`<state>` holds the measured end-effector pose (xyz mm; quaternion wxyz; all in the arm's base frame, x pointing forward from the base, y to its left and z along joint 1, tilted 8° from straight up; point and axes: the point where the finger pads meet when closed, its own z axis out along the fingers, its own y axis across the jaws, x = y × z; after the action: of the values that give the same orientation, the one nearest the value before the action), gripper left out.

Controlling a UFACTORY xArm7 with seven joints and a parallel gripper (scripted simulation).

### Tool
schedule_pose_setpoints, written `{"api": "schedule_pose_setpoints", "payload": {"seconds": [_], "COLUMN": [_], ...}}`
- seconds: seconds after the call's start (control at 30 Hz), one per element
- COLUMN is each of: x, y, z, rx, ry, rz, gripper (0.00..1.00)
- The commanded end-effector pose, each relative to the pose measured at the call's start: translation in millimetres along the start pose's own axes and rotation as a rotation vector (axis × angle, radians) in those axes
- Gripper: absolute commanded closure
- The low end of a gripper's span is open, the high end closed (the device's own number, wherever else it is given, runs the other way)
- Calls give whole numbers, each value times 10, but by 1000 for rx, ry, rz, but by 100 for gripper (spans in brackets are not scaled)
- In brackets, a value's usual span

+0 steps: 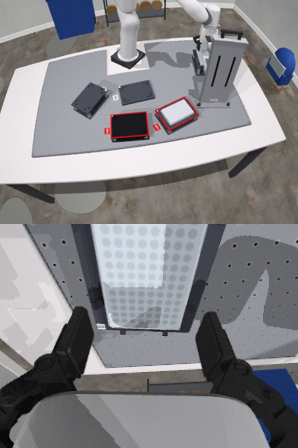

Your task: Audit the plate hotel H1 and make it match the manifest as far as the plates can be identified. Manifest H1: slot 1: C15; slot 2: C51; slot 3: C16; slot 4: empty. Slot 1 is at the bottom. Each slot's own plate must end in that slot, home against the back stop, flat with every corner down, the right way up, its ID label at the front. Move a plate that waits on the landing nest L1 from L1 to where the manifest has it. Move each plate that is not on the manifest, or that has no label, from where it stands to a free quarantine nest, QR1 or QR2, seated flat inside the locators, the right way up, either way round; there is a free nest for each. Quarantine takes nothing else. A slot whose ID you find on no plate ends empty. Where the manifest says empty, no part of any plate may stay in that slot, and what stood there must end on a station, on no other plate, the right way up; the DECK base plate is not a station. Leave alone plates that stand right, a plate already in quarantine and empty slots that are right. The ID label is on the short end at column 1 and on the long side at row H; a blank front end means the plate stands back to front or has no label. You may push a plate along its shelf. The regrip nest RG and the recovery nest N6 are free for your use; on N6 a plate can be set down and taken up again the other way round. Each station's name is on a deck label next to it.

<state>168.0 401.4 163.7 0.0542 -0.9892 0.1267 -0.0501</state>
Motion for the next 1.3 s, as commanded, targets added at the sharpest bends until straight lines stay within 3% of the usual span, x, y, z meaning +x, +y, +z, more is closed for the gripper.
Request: {"api": "schedule_pose_setpoints", "payload": {"seconds": [0.0, 0.47, 1.27], "x": [0, 0, 0], "y": [-15, -15, -15], "z": [55, 255, 322], "rx": [4, 4, 4], "ry": [0, 0, 0], "rz": [0, 0, 0], "gripper": [0, 0, 0]}}
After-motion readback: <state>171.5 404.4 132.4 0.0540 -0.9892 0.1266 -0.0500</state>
